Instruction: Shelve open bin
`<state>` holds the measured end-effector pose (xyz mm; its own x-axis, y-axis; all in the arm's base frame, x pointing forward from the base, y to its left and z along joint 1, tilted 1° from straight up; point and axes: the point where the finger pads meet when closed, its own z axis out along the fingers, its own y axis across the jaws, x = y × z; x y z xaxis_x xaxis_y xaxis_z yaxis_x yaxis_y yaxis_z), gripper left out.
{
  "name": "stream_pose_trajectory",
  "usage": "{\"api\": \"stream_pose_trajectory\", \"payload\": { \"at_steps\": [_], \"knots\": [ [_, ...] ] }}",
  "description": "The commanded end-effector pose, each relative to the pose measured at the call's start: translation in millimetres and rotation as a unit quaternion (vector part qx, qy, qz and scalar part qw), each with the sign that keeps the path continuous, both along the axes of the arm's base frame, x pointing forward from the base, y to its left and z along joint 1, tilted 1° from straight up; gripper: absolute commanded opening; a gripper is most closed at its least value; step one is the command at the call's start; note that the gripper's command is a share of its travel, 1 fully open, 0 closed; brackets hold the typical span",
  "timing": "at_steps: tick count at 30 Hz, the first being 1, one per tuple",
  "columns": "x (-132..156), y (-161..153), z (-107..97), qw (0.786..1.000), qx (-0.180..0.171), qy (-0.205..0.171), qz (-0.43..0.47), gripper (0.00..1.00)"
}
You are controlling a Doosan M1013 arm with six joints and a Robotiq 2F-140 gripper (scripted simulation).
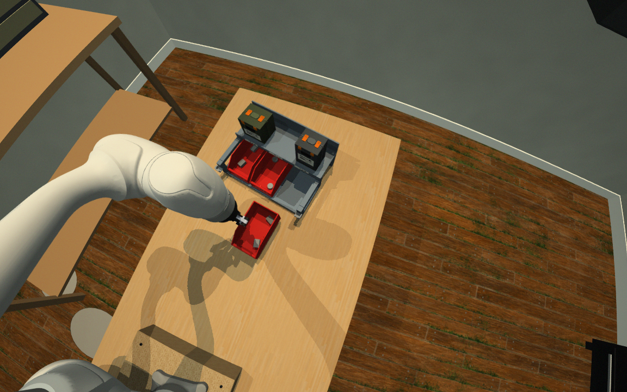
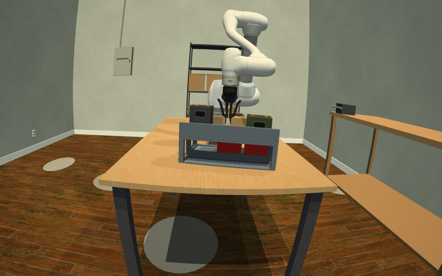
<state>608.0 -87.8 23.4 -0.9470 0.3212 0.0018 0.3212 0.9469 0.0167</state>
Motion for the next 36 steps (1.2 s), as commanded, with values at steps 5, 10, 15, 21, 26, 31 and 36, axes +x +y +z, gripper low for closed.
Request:
{"api": "stream_pose_trajectory", "payload": {
  "at_steps": [5, 10, 15, 21, 26, 31, 36],
  "knots": [
    [-7, -18, -1, 1.0, 0.0, 0.0, -0.01, 0.0],
    [-10, -26, -1, 1.0, 0.0, 0.0, -0.014, 0.0],
    [-11, -29, -2, 1.0, 0.0, 0.0, -0.016, 0.0],
    [-12, -30, -2, 1.0, 0.0, 0.0, -0.016, 0.0],
    [-12, -30, -2, 1.0, 0.0, 0.0, -0.016, 0.0],
    [-12, -30, -2, 1.0, 0.0, 0.0, -0.016, 0.0],
    [-12, -30, -2, 1.0, 0.0, 0.0, -0.016, 0.0]
  ]
}}
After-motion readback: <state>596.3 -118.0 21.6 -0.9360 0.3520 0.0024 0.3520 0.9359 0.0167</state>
